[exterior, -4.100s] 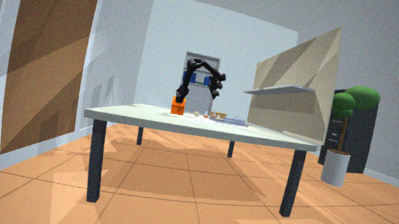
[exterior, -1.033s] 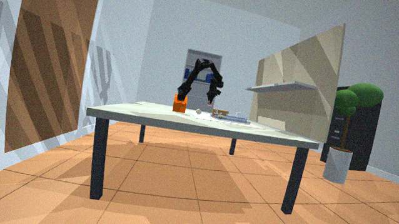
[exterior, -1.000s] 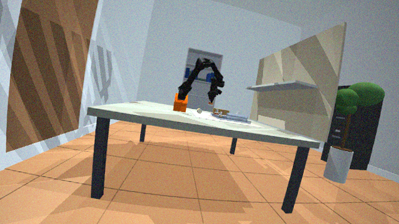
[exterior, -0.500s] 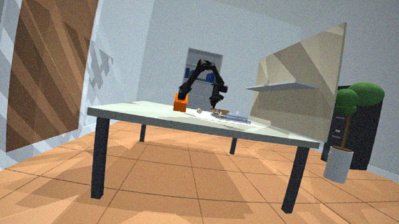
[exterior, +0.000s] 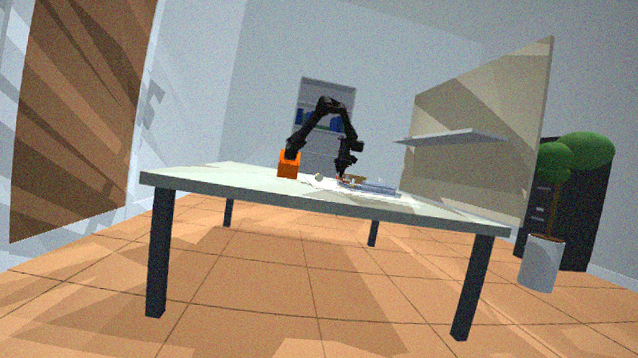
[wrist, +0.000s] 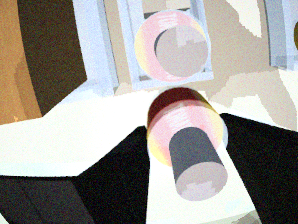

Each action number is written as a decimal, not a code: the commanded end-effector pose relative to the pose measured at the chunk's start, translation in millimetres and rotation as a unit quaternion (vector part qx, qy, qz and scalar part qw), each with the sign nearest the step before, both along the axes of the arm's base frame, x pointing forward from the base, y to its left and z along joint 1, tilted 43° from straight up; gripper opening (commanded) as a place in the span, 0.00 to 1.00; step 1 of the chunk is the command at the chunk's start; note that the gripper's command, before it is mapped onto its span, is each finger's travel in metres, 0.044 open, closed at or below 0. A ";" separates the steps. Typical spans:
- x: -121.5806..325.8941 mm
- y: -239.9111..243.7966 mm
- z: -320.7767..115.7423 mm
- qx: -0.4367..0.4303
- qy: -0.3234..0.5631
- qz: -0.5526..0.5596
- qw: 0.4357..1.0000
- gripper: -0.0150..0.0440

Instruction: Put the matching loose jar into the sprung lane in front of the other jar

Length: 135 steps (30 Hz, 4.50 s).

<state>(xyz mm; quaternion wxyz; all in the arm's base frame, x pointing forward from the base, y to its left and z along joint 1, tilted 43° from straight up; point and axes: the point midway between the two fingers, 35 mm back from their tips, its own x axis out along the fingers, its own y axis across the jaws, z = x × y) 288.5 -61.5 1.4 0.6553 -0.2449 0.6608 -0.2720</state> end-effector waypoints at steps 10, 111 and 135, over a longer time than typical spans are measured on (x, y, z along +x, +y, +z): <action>6.0 -0.9 -0.2 -0.002 0.001 0.002 1.000 0.25; 53.0 -0.5 7.2 -0.002 0.000 0.002 1.000 0.25; 53.6 -1.3 6.5 -0.002 0.000 0.002 1.000 0.25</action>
